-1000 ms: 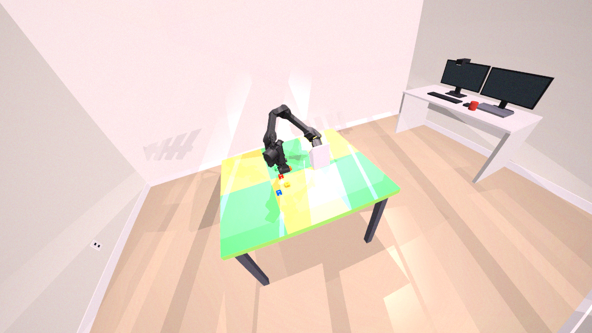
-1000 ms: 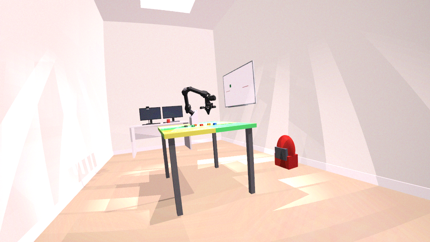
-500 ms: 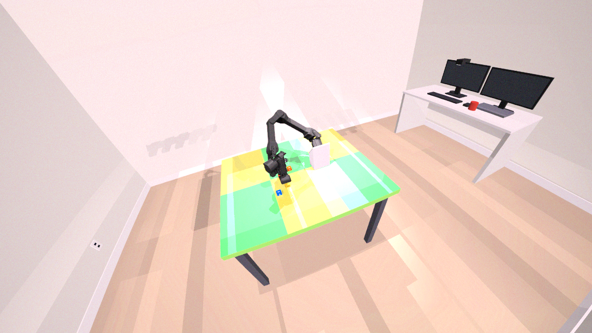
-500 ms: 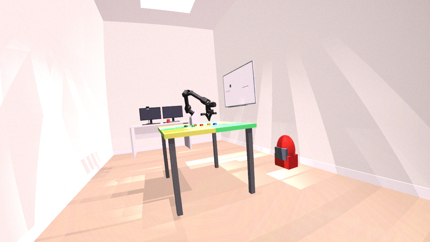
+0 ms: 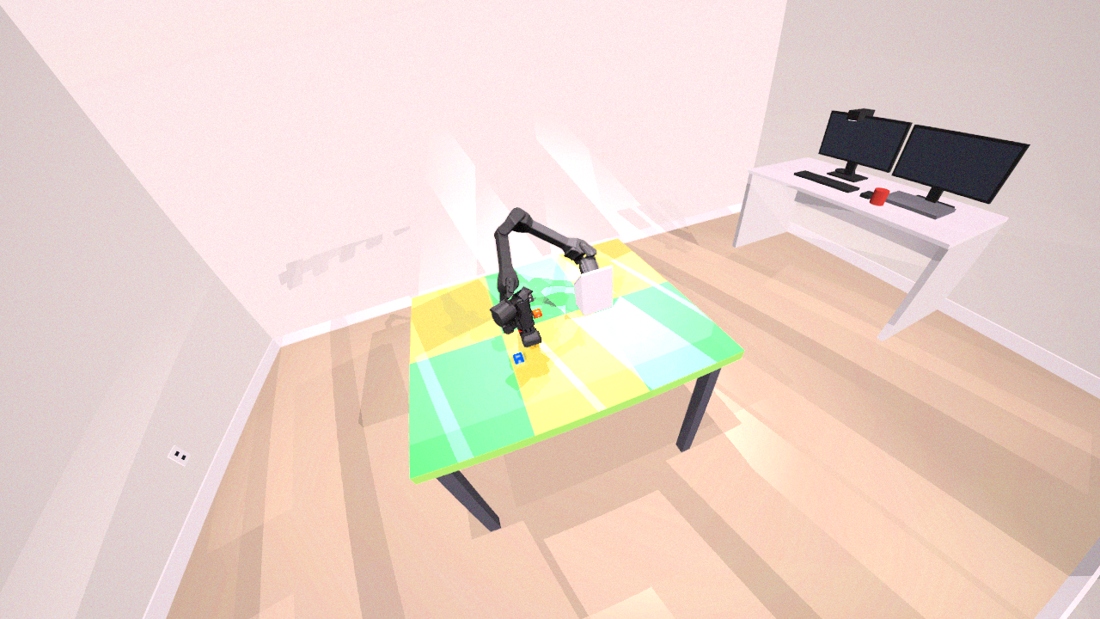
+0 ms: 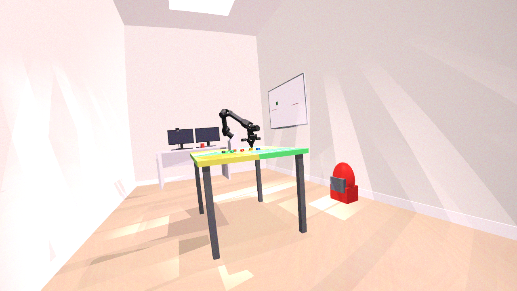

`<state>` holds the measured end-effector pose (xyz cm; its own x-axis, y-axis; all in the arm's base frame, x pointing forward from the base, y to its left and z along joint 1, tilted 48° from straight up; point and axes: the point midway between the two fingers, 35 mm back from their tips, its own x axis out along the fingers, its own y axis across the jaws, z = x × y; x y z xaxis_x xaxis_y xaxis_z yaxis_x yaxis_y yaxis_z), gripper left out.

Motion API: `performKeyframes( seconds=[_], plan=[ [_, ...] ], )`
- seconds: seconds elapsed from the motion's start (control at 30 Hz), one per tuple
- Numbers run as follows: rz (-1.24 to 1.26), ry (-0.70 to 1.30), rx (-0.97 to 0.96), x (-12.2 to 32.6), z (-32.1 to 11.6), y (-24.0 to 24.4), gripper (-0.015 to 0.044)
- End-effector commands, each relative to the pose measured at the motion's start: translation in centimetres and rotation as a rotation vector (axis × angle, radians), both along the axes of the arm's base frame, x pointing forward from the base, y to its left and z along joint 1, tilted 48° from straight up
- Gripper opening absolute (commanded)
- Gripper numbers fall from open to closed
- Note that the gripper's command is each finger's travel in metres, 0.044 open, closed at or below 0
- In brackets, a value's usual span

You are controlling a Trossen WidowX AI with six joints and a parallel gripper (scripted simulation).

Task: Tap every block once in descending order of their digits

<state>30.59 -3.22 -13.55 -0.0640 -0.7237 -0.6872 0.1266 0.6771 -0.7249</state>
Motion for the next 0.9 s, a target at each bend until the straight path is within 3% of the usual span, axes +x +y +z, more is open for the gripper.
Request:
performKeyframes(
  seconds=[0.0,0.5,0.67,0.87],
  plan=[
    [0.002,0.018,-0.008,-0.5,-0.5,-0.5,0.0020],
    [0.002,0.017,-0.006,-0.2,1.8,2.0,0.0020],
    [0.002,0.017,-0.001,0.4,6.8,7.5,0.0020],
    [0.002,0.017,-0.001,0.4,7.3,7.6,0.0020]
  ],
)
